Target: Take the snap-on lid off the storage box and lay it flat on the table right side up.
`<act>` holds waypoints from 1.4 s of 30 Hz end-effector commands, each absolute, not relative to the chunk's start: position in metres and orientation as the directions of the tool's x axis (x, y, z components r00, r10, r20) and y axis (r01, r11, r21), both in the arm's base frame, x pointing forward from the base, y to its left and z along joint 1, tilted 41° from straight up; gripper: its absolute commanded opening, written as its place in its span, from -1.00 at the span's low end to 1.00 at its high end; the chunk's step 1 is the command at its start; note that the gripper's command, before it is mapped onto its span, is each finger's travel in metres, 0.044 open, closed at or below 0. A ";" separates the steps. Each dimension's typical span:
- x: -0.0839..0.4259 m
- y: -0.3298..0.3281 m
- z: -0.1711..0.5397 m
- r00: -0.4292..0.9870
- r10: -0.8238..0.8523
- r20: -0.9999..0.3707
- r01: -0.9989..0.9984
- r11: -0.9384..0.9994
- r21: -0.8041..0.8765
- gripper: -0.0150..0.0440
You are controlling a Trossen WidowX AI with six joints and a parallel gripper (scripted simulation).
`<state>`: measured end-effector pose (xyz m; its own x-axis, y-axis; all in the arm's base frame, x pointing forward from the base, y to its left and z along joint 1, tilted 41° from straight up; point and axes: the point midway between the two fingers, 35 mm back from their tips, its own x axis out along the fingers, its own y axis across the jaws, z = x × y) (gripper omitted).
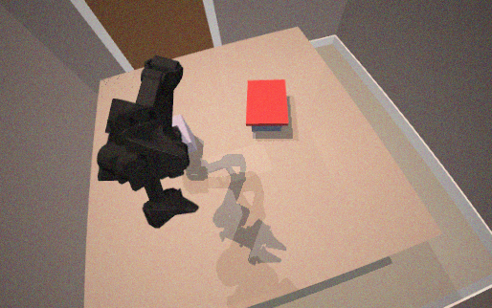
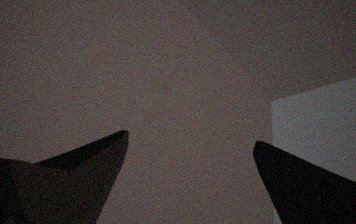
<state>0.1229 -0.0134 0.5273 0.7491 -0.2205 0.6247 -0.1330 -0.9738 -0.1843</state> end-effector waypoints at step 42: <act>0.241 -0.233 0.444 0.681 -0.572 0.457 0.545 0.813 0.205 0.31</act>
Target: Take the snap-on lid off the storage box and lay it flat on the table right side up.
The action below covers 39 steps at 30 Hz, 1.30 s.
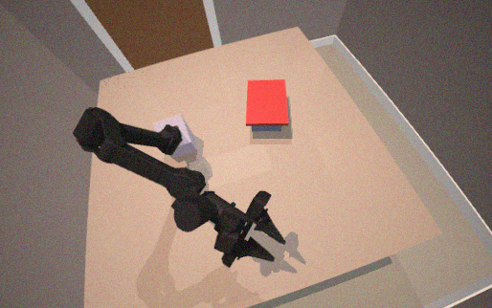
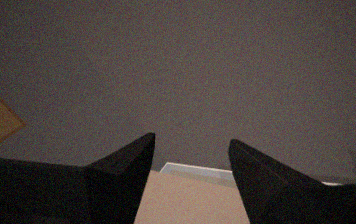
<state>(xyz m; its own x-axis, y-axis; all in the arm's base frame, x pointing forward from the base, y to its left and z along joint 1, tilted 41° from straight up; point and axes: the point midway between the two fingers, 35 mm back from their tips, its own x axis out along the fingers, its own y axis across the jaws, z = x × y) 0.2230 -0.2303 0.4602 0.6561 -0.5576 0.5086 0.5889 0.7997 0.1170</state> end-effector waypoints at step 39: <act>0.379 0.045 0.074 0.631 -0.485 -0.606 0.728 0.099 0.678 0.31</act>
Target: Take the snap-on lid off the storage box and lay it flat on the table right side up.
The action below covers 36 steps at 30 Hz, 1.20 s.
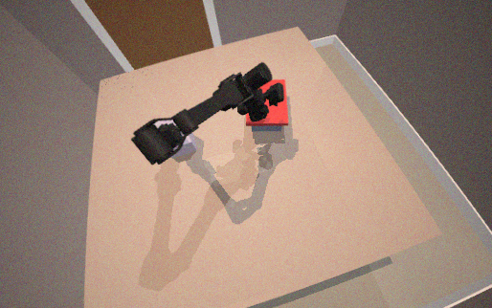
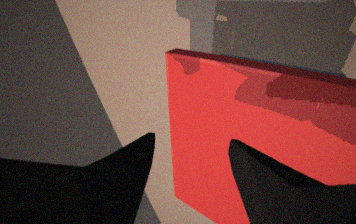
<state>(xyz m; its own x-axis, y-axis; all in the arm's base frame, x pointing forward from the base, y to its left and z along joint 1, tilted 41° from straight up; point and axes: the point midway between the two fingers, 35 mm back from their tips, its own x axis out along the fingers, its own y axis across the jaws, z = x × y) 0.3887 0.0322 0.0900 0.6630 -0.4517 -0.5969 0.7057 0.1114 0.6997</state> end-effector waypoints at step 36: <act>0.276 0.116 -0.034 0.761 -0.569 -0.312 0.568 0.352 0.744 0.31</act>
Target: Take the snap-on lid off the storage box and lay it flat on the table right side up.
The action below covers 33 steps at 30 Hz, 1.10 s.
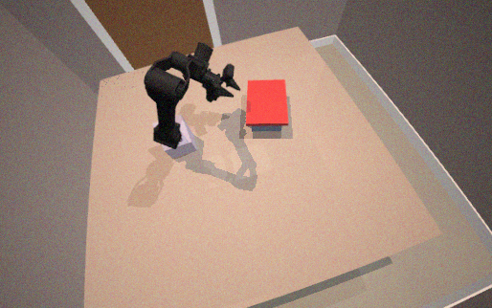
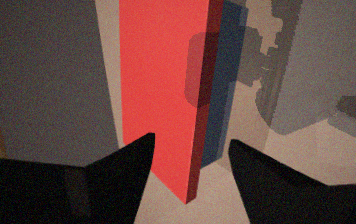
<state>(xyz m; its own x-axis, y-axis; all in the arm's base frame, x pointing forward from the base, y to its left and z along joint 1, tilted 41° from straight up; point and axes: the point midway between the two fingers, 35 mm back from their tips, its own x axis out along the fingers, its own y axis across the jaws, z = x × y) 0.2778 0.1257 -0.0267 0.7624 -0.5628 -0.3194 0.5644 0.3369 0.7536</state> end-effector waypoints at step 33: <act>0.312 0.093 -0.054 0.753 -0.570 -0.329 0.581 0.341 0.739 0.31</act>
<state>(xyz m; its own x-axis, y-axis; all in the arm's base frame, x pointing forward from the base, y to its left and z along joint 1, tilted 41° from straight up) 0.3118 0.0983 -0.0488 0.7580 -0.5672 -0.3221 0.5680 0.3311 0.7535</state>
